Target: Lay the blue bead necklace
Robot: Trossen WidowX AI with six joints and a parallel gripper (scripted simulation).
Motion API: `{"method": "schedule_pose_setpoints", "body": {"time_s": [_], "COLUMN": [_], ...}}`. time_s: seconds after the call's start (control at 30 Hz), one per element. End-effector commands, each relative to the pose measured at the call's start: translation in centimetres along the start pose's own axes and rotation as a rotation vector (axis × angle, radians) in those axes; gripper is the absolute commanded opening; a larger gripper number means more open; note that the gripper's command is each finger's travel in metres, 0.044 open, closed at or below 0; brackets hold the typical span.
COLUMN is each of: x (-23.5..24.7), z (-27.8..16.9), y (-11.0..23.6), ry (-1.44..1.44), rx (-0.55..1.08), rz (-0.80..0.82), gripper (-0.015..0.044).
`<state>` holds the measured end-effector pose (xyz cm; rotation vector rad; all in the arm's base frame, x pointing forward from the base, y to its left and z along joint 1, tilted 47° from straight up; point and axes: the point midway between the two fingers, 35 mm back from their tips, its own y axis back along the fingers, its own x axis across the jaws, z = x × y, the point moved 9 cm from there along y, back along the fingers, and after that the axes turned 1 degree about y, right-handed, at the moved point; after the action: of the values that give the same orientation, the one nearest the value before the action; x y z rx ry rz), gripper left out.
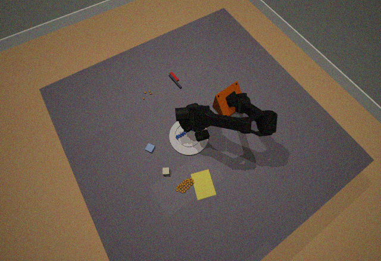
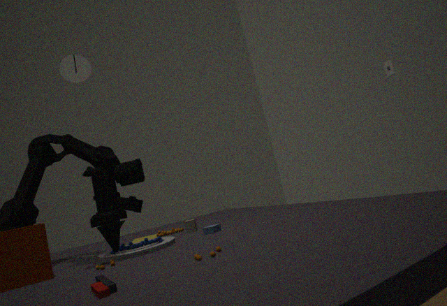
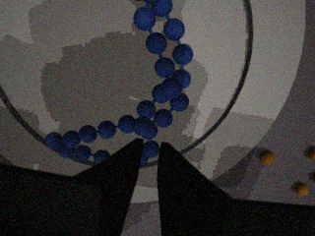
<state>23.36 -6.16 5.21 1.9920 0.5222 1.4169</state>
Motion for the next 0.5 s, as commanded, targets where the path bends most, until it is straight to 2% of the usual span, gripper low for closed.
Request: {"method": "schedule_pose_setpoints", "body": {"time_s": [0.0,0.47], "x": [0.02,-0.02], "z": [0.0,0.0], "y": [0.03,0.71], "ry": [0.001,-0.002], "rx": [0.0,0.001], "rz": [0.0,0.001], "gripper": [0.0,0.0]}}
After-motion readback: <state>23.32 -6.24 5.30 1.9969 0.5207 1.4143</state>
